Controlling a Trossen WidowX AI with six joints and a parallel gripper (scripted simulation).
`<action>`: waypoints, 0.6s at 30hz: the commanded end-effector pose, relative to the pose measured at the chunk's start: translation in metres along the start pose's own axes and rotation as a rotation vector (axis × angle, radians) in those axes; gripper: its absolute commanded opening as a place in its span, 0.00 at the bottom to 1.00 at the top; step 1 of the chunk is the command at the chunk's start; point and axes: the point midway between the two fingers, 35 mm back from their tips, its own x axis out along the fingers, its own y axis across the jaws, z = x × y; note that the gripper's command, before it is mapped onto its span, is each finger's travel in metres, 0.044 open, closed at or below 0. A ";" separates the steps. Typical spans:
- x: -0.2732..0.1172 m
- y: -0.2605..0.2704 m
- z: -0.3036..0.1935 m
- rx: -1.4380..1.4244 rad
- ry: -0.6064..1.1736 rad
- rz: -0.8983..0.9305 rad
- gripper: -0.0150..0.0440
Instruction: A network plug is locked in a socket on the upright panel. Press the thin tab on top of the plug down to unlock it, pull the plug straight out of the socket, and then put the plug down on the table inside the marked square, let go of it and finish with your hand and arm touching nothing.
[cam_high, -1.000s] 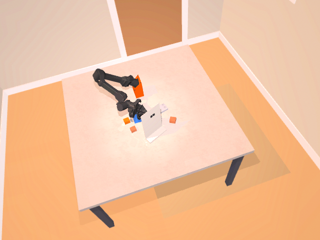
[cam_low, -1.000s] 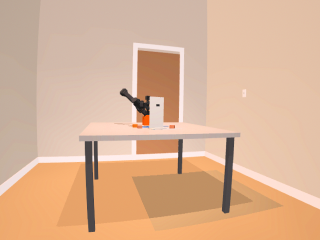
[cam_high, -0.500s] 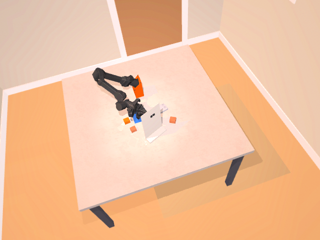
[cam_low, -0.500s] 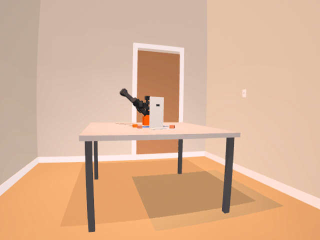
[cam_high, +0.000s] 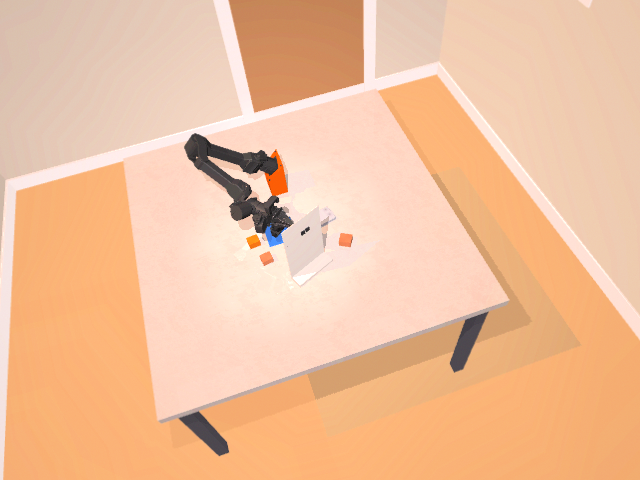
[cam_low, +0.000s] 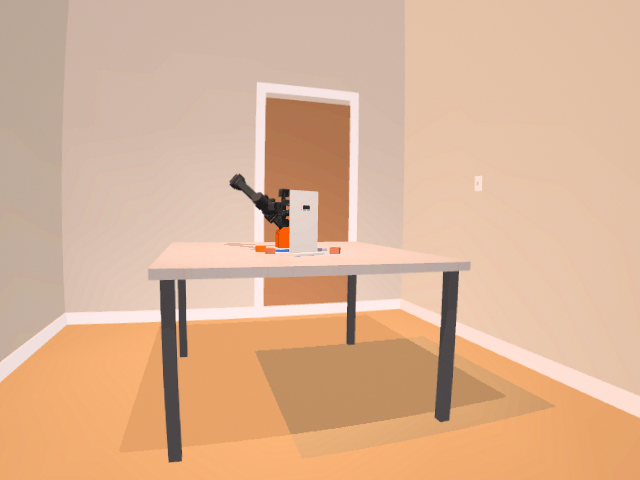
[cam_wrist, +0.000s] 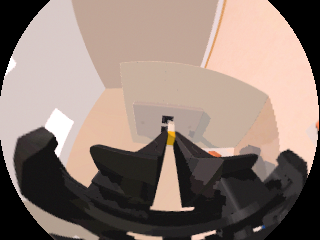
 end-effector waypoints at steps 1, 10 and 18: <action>-0.003 0.000 -0.001 -0.002 0.003 0.002 0.25; -0.008 0.000 -0.002 -0.002 0.003 0.002 0.25; -0.012 0.000 -0.003 -0.002 0.003 0.002 0.25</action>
